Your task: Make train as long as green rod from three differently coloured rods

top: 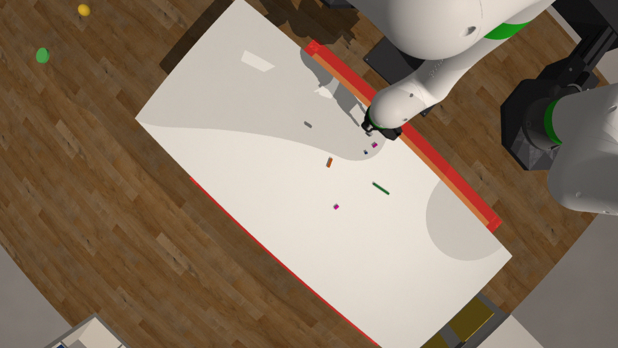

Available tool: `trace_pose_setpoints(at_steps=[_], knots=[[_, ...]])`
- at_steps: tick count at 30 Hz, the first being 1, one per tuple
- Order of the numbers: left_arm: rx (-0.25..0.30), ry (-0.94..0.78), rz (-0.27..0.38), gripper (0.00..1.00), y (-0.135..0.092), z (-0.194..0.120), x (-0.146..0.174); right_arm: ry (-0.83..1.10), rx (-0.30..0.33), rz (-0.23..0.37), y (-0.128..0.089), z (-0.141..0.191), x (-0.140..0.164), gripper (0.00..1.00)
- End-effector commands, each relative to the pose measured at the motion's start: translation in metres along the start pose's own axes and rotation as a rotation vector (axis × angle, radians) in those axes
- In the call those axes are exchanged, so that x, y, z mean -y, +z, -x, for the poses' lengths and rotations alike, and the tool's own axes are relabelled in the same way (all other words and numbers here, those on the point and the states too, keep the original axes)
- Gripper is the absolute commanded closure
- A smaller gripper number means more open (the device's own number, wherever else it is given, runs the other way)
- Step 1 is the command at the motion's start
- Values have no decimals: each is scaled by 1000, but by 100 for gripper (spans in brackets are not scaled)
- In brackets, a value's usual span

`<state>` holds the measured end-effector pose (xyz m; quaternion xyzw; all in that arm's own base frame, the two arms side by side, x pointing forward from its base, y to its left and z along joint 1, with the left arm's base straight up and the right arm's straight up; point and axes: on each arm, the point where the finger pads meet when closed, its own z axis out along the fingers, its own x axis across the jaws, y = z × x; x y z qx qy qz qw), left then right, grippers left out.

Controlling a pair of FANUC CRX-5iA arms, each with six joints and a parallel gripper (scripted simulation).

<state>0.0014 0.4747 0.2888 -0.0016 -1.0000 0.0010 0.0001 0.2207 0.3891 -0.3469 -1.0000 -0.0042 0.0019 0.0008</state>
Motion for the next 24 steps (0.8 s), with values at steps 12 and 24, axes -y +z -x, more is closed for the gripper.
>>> trace_pose_setpoints(at_steps=[12,24], knots=[[0,0,2,0,-1,0,0,-134,-1,-1,0,0,1,0],[0,0,2,0,-1,0,0,-519,-1,-1,0,0,-1,0]])
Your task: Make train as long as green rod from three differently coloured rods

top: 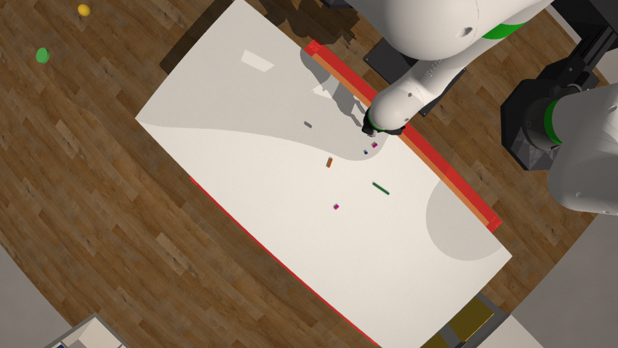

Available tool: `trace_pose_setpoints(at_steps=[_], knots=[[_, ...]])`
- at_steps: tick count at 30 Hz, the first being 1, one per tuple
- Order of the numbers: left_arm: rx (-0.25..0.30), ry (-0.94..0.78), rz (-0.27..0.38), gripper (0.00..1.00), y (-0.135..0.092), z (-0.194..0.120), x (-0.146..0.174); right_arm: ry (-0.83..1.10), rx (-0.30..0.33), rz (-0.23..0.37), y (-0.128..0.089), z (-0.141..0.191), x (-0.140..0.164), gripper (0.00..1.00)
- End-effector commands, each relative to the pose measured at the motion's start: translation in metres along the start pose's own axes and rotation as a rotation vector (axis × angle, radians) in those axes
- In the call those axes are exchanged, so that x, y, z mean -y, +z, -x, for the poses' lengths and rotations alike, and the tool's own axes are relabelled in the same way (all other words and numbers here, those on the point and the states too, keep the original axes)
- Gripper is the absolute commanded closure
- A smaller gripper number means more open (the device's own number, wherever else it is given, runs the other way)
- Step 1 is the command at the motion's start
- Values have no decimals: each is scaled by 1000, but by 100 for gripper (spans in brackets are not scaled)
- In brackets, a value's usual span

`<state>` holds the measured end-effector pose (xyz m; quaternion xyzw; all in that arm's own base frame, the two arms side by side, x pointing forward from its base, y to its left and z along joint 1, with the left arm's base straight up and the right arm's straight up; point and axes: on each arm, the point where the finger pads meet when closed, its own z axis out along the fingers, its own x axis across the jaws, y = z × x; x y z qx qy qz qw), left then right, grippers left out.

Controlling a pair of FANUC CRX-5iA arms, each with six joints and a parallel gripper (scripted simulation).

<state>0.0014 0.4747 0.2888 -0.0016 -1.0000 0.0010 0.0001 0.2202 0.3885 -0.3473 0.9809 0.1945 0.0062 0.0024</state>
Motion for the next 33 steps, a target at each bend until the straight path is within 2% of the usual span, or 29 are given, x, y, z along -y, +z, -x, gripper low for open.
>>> trace_pose_setpoints(at_steps=[1,11,13,15,28,30,31,33], knots=[[0,0,2,0,-1,0,0,-167,12,-12,0,-1,-1,0],[0,0,2,0,-1,0,0,-486,10,-13,0,-1,-6,0],[0,0,2,0,-1,0,0,-486,10,-13,0,-1,-6,0],[0,0,2,0,-1,0,0,-604,9,-14,0,-1,-8,0],[0,0,2,0,-1,0,0,-1016,6,-16,0,-4,-19,0],[0,0,2,0,-1,0,0,-1016,6,-16,0,-4,-19,0],[0,0,2,0,-1,0,0,-1110,5,-16,0,-5,-21,0],[0,0,2,0,-1,0,0,-1162,5,-16,0,-6,-23,0]])
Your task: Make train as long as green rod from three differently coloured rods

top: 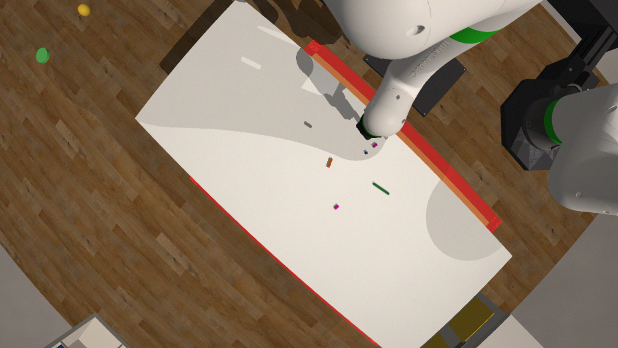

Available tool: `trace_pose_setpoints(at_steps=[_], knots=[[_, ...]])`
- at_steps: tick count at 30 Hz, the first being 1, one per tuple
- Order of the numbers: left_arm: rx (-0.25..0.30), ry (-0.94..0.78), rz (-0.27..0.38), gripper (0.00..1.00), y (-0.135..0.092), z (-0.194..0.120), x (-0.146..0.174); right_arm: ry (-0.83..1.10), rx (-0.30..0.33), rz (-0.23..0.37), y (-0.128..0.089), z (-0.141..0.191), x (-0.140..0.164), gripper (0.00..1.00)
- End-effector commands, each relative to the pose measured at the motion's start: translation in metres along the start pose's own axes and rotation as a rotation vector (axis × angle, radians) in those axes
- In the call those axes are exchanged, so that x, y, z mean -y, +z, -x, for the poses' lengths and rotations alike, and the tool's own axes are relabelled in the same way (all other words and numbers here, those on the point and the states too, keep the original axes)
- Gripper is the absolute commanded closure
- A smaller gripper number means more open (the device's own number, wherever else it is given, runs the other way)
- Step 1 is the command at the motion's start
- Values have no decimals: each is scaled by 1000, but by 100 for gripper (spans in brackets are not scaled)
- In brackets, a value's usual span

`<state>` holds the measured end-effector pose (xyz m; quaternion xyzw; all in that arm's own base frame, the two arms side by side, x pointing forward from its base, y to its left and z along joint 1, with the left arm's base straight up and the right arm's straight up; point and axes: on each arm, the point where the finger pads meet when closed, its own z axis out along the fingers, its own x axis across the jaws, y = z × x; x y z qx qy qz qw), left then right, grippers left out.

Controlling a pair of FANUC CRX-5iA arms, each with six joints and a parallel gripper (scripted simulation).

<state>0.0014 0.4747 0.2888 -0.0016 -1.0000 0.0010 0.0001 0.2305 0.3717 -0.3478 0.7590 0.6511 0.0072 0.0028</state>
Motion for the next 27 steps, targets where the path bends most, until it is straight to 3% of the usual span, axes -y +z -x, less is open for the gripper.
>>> trace_pose_setpoints(at_steps=[1,27], knots=[[0,0,2,0,-1,0,0,-167,4,-16,0,2,-5,0],[0,0,2,0,-1,0,0,-979,-2,-16,0,15,-36,0]])
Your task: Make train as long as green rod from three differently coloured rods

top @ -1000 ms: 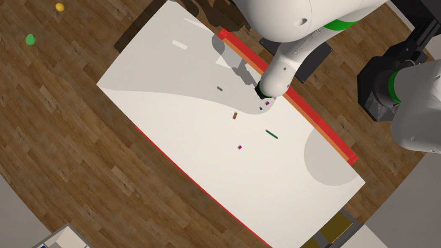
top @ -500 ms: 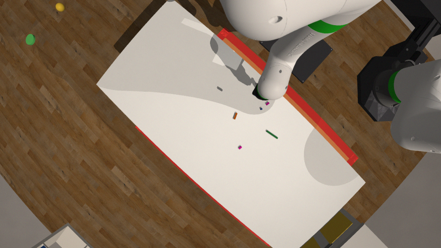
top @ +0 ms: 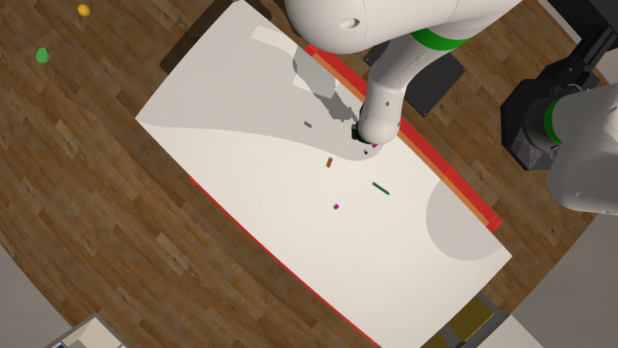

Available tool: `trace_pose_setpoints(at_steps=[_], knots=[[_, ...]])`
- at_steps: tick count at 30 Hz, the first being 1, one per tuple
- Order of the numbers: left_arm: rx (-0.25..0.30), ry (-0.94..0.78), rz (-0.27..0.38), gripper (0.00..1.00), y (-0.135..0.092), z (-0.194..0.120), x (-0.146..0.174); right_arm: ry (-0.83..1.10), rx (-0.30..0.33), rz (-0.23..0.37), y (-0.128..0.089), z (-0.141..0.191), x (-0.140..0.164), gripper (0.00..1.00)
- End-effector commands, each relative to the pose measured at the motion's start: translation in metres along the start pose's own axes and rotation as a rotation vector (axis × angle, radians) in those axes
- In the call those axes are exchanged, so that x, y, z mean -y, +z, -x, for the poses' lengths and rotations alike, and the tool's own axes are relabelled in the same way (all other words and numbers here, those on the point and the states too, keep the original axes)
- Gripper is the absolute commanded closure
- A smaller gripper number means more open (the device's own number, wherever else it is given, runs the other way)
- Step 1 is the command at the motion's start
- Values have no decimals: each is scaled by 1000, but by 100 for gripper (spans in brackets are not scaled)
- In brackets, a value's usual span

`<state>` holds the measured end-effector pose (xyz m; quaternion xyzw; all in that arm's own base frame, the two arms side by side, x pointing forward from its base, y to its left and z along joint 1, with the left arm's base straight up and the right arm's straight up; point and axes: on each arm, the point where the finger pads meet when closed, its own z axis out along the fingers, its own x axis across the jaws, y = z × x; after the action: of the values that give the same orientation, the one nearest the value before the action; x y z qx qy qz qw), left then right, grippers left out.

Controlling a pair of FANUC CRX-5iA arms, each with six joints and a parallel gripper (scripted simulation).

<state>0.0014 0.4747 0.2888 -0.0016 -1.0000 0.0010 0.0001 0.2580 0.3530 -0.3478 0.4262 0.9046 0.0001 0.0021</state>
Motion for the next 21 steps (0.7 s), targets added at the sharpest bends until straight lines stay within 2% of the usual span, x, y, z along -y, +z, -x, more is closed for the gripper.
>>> trace_pose_setpoints(at_steps=[1,4,5,19,21], knots=[[0,0,2,0,-1,0,0,-167,-6,-1,0,7,-4,0],[0,0,2,0,-1,0,0,-199,-6,-1,0,8,-5,0],[0,0,2,0,-1,0,0,-291,-6,-1,0,12,-7,0],[0,0,2,0,-1,0,0,-720,-5,1,0,29,-21,0],[0,0,2,0,-1,0,0,-720,-5,1,0,29,-21,0]])
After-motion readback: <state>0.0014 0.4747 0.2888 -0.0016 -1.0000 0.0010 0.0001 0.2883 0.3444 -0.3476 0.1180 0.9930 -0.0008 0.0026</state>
